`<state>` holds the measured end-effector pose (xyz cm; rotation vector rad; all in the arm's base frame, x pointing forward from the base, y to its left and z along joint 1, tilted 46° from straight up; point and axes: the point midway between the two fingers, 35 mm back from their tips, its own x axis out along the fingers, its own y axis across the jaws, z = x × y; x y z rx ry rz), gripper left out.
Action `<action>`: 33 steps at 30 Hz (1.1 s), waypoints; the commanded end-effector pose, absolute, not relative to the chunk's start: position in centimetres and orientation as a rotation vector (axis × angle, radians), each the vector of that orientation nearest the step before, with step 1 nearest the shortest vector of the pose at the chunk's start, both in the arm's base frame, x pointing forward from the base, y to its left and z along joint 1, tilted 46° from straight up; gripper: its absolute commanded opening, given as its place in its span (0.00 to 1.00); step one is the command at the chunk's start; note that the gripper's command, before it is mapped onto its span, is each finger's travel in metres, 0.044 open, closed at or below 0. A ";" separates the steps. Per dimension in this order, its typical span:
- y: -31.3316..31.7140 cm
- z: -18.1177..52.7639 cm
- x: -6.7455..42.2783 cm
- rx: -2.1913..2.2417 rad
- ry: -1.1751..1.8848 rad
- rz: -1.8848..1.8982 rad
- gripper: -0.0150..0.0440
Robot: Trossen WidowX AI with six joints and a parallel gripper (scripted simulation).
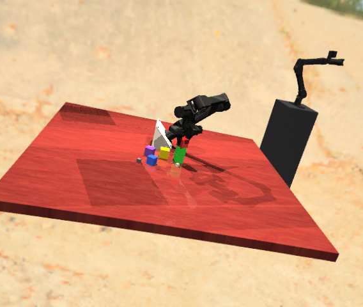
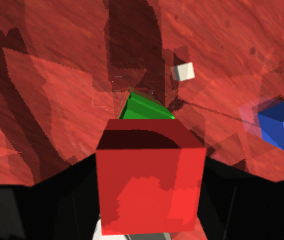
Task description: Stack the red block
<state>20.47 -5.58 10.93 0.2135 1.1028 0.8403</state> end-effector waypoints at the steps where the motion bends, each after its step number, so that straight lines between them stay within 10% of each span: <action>1: -5.5 10.9 20.5 0.220 1.101 0.839 0.25; 18: -5.7 11.1 20.4 0.220 1.102 0.839 0.25; 33: -5.5 10.9 20.5 0.215 1.103 0.839 0.92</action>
